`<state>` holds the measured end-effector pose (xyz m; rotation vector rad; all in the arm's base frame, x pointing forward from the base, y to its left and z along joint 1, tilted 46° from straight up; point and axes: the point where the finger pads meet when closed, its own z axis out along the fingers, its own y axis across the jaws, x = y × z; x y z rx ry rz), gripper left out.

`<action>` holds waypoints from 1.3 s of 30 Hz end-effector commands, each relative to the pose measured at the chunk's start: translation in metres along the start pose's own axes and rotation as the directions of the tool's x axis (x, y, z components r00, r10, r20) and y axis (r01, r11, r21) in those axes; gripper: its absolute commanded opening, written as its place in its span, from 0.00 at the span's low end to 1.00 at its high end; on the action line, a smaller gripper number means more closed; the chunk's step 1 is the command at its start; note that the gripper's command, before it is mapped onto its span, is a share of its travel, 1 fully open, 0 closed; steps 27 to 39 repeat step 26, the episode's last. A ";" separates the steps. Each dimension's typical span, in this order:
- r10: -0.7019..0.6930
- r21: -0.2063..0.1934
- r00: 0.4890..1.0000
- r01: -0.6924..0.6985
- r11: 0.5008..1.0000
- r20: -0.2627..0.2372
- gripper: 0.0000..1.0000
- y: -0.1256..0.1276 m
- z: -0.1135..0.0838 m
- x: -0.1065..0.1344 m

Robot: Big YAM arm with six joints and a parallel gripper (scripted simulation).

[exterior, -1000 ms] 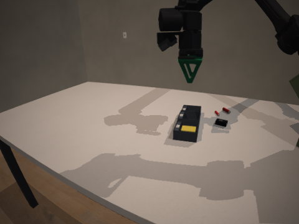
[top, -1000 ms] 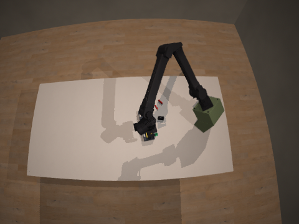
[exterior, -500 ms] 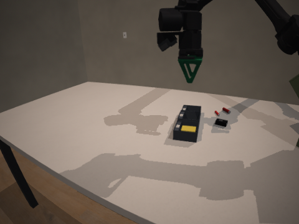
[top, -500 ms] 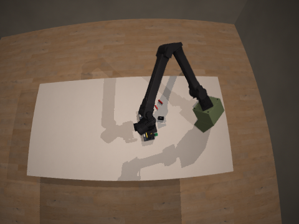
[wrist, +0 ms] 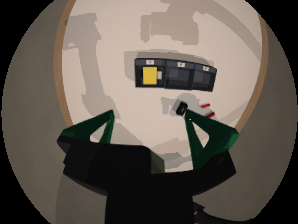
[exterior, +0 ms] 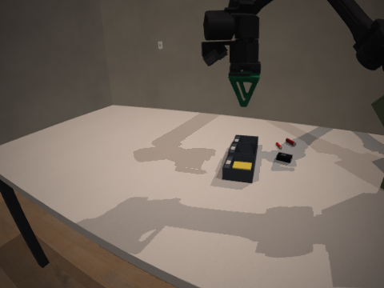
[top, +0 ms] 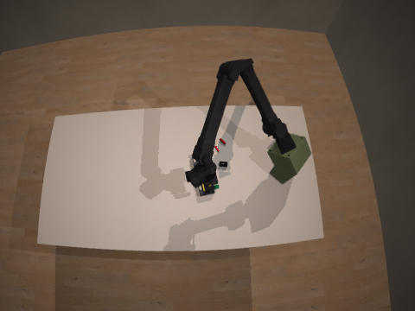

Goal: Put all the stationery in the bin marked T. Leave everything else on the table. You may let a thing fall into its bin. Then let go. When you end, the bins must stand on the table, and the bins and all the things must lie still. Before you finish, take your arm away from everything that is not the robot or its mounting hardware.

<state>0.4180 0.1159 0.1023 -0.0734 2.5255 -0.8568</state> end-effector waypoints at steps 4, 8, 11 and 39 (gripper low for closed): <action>0.024 -0.008 1.000 -0.024 1.000 0.019 1.00 -0.001 -0.010 -0.012; 0.024 -0.008 1.000 -0.024 1.000 0.019 1.00 -0.001 -0.010 -0.012; 0.024 -0.008 1.000 -0.024 1.000 0.019 1.00 -0.001 -0.010 -0.012; 0.051 -0.006 0.999 -0.051 0.999 0.019 1.00 -0.007 -0.011 -0.020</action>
